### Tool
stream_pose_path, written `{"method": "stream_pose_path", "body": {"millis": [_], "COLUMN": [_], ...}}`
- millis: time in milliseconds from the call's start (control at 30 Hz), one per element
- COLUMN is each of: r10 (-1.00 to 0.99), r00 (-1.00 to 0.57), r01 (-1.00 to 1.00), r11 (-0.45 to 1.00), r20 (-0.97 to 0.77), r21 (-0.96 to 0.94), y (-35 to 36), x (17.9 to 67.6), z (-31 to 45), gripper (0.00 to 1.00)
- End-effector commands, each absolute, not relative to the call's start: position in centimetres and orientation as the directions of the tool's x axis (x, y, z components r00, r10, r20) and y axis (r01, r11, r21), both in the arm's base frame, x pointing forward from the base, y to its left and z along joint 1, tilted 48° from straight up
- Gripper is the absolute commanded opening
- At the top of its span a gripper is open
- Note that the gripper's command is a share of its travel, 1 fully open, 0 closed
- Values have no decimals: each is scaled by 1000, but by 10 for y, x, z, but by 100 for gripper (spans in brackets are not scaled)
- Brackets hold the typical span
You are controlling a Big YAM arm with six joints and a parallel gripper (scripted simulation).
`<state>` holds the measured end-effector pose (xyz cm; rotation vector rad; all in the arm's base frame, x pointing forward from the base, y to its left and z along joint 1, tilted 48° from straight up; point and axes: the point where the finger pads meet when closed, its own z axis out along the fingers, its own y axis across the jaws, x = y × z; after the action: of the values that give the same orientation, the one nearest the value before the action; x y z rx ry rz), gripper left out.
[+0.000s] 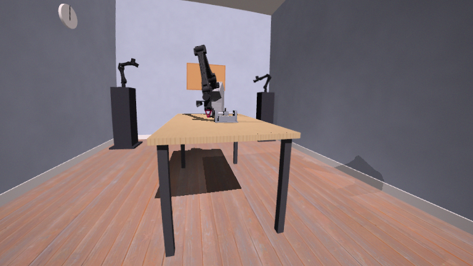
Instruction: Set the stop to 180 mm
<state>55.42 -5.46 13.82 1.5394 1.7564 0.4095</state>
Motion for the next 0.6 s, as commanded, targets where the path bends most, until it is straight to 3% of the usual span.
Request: {"method": "stream_pose_path", "body": {"millis": [0,567], "r10": [946,947], "r00": [24,10], "r01": [692,686], "r11": [217,227], "r20": [-322,-321], "r21": [688,691], "y": [-57,-45], "x": [569,582], "z": [143,157], "gripper": [6,6]}}
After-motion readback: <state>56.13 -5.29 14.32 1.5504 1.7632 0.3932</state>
